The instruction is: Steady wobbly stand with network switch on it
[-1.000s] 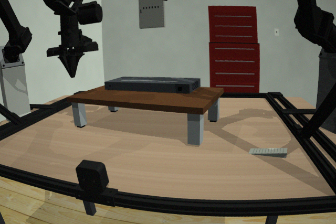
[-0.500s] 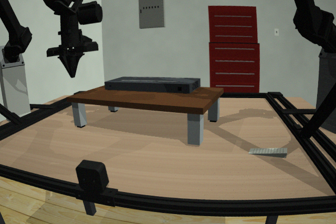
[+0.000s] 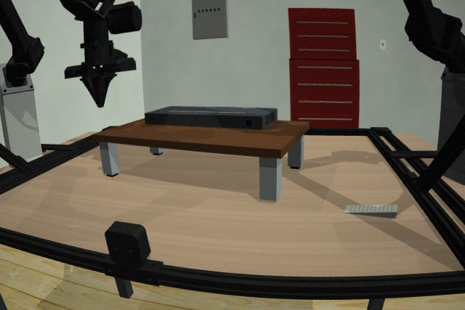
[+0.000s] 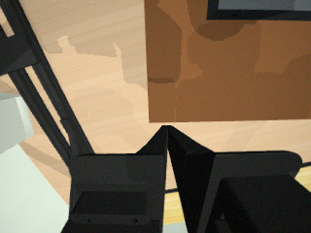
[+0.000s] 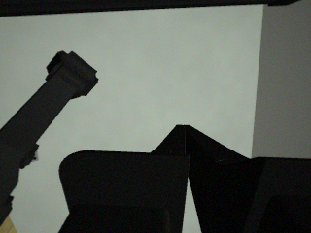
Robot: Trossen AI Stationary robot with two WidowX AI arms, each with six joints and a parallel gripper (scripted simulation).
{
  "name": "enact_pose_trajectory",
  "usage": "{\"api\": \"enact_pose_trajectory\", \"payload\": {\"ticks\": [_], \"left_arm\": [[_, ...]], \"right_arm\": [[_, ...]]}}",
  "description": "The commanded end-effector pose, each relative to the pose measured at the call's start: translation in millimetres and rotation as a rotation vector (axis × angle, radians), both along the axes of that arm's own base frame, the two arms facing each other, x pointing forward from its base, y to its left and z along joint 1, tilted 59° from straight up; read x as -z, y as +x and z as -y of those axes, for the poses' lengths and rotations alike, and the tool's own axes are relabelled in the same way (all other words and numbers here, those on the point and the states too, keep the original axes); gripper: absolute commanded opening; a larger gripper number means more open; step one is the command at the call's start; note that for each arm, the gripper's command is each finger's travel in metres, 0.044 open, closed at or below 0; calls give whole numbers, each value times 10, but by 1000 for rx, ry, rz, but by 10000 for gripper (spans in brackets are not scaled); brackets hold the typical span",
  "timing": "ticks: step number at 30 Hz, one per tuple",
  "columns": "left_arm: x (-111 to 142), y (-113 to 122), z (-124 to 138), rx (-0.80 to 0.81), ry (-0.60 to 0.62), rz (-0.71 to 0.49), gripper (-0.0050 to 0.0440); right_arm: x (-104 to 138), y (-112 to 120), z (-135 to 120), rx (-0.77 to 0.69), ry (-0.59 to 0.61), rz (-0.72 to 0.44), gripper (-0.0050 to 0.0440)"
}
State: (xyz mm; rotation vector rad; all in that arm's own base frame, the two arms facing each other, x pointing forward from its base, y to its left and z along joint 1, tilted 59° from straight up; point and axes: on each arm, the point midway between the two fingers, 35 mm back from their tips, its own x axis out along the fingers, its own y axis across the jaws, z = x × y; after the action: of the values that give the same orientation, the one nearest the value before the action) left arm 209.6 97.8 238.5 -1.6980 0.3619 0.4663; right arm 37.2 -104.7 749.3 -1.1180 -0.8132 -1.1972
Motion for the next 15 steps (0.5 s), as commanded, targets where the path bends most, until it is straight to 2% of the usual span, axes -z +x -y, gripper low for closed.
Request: {"api": "enact_pose_trajectory", "payload": {"ticks": [1,4,5,10,15], "left_arm": [[0,0,0,0,0,0,0],[0,0,0,0,0,0,0],[0,0,0,0,0,0,0],[0,0,0,0,0,0,0],[0,0,0,0,0,0,0]], "right_arm": [[-236,-59,-61,-24,-73,55,0],[-236,-59,-61,-24,-73,55,0],[-159,-58,-166,-19,-78,45,0],[-407,-201,-507,-81,-247,149,0],[-542,-351,-852,-160,-421,245,0]]}}
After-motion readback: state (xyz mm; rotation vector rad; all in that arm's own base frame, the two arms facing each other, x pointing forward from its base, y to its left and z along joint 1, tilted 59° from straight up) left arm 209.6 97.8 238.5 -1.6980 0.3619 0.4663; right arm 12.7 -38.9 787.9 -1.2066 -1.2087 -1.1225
